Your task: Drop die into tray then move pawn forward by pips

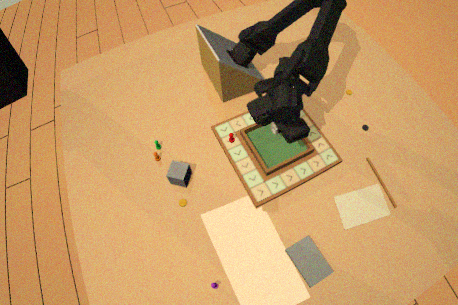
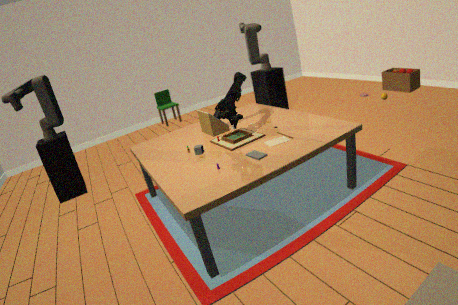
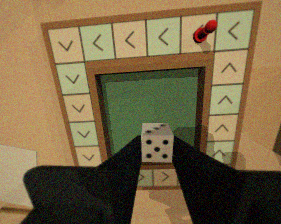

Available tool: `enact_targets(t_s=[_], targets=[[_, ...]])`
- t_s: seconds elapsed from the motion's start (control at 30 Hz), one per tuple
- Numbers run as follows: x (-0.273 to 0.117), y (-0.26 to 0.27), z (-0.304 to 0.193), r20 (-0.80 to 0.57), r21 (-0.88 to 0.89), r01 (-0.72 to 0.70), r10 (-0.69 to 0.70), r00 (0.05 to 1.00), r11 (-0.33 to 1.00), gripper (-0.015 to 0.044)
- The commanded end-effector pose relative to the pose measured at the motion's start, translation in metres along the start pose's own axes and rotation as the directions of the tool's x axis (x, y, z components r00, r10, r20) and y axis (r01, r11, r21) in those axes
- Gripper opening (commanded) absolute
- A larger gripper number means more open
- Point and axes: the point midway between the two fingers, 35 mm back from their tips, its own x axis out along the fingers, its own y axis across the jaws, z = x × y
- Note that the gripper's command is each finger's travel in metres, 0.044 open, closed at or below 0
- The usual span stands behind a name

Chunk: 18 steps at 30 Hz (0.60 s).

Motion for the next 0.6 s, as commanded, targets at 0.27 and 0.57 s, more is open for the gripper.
enact_targets(t_s=[0.27, 0.57], targets=[[0.0121, -0.0095, 0.0026, 0.35, 0.025, 0.094, -0.096, 0.932, 0.995, 0.0], [0.0136, -0.0104, 0.0034, 0.603, 0.028, 0.053, -0.059, 0.795, 0.998, 0.0]])
